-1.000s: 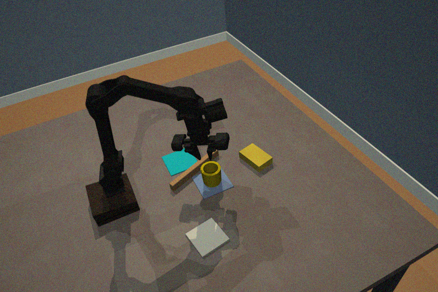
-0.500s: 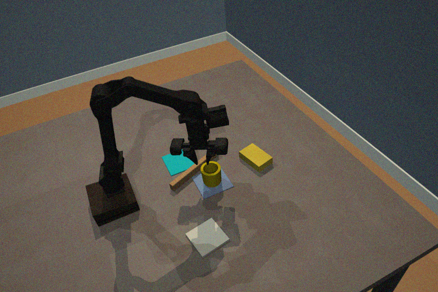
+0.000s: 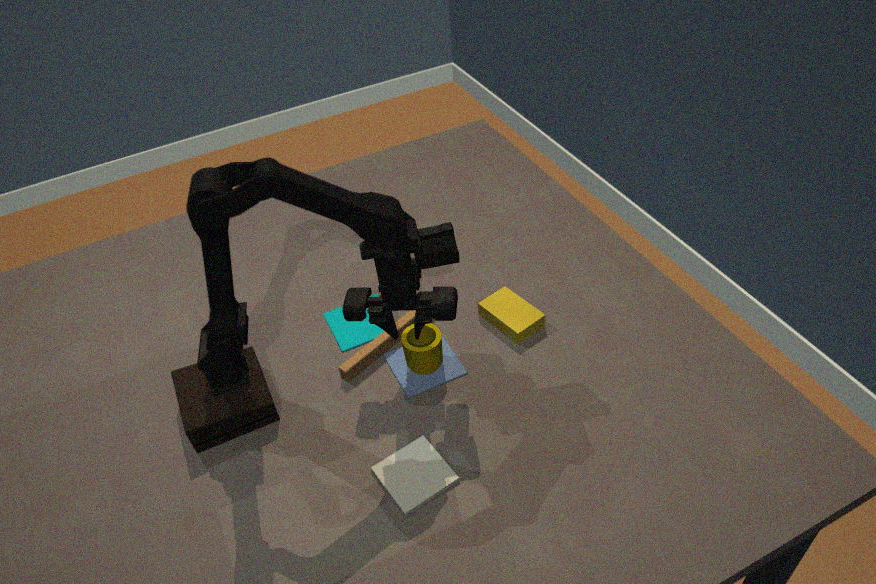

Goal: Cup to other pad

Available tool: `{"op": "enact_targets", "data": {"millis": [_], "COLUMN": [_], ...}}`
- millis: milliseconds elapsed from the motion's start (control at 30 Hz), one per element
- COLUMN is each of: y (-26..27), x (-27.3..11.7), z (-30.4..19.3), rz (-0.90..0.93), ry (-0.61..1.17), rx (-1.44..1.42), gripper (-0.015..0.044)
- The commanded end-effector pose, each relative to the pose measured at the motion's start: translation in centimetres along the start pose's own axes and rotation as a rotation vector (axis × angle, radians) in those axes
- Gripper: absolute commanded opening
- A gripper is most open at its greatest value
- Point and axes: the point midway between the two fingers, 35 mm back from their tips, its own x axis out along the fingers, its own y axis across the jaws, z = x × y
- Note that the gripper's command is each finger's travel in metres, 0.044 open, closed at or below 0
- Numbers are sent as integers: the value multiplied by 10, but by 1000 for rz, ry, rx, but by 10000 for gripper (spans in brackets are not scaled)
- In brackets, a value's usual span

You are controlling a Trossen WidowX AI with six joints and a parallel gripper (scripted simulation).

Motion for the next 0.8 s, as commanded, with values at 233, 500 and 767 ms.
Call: {"op": "enact_targets", "data": {"millis": [233,500,767], "y": [3,4,4], "x": [20,32,31], "z": [-1,-2,-1], "rz": [10,10,7], "ry": [6,6,2], "rx": [-5,-5,0], "gripper": [166,166,160]}}
